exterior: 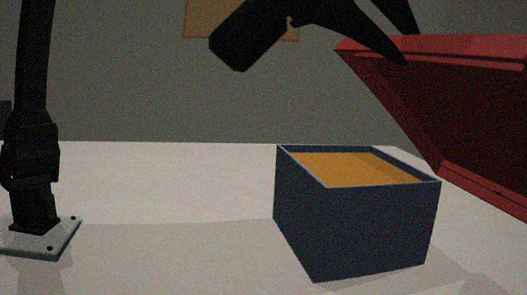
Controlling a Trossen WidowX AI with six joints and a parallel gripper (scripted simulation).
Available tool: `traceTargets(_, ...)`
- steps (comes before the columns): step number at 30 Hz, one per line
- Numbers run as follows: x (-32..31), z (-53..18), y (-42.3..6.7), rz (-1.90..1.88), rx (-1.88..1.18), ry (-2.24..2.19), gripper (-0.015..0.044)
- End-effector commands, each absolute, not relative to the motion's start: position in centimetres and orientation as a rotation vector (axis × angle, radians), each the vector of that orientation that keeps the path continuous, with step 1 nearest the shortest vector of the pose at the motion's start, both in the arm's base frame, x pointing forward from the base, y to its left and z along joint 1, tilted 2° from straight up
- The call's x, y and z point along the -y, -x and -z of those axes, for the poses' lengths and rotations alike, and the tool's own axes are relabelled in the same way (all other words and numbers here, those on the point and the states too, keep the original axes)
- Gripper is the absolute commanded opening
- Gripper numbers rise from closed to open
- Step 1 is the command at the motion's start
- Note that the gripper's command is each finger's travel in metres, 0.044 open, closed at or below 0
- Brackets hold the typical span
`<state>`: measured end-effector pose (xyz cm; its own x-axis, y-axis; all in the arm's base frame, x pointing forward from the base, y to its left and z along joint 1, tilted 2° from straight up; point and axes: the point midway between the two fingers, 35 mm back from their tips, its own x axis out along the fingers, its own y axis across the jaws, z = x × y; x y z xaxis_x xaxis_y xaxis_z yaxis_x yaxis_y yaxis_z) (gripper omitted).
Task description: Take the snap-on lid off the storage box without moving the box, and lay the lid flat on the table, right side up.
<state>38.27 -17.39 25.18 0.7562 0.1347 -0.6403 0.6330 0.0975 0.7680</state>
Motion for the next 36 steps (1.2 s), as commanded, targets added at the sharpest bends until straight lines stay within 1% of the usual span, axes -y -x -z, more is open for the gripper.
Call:
traceTargets(1, 18.2, -25.4, -38.4, 0.399, -0.665, -1.446, 0.0)
traceTargets(36, 25.1, -25.4, -38.6, 0.401, -0.663, -1.44, 0.0)
